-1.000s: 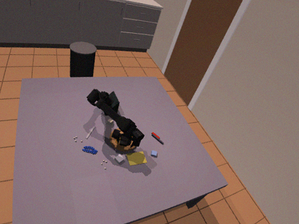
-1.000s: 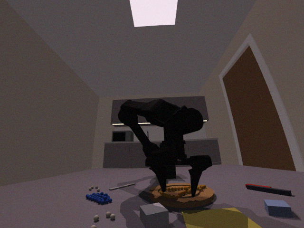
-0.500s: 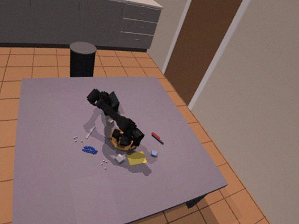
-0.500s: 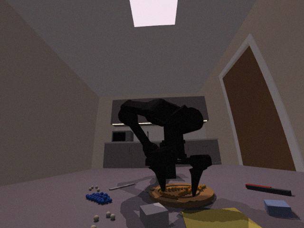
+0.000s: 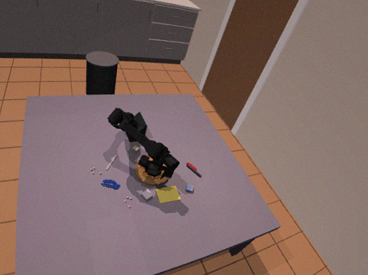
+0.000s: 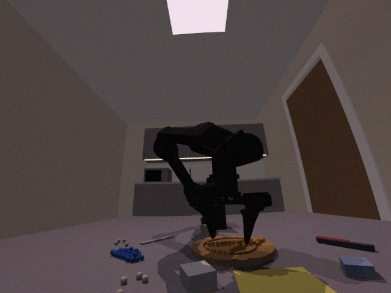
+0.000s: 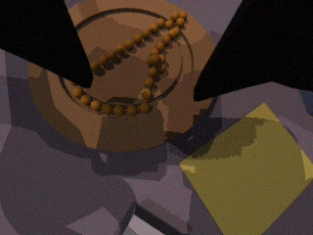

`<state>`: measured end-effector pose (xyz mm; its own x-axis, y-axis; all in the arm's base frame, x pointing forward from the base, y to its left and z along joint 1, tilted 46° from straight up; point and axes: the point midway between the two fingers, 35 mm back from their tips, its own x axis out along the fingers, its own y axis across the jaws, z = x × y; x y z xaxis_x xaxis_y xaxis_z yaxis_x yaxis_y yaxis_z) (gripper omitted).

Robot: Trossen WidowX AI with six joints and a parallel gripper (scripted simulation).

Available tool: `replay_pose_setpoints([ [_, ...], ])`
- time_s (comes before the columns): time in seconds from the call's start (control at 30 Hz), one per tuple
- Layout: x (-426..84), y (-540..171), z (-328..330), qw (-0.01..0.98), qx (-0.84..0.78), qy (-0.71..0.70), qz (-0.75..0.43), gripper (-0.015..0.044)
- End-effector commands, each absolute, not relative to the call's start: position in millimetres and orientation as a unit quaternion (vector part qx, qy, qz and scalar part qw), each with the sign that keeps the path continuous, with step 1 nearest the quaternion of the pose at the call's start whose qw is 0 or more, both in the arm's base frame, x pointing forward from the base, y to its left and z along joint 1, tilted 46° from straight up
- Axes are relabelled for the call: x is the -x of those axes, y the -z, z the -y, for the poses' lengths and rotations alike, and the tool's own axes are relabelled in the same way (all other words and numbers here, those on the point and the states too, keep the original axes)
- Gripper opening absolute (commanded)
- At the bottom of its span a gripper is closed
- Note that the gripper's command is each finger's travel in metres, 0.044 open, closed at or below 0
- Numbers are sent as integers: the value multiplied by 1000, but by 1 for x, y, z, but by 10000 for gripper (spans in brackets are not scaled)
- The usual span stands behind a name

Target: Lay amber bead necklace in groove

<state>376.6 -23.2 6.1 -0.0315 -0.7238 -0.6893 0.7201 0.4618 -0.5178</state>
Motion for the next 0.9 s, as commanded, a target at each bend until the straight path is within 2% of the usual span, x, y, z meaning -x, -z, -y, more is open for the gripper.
replay_pose_setpoints([
  [0.0, -375, -15, 7, 699, -21, 530, -480, 230],
  [0.13, -375, -15, 7, 699, -21, 530, -480, 125],
  [0.17, -375, -15, 7, 699, -21, 530, -480, 120],
  [0.87, -376, 3, 25, 700, -22, 530, -479, 120],
])
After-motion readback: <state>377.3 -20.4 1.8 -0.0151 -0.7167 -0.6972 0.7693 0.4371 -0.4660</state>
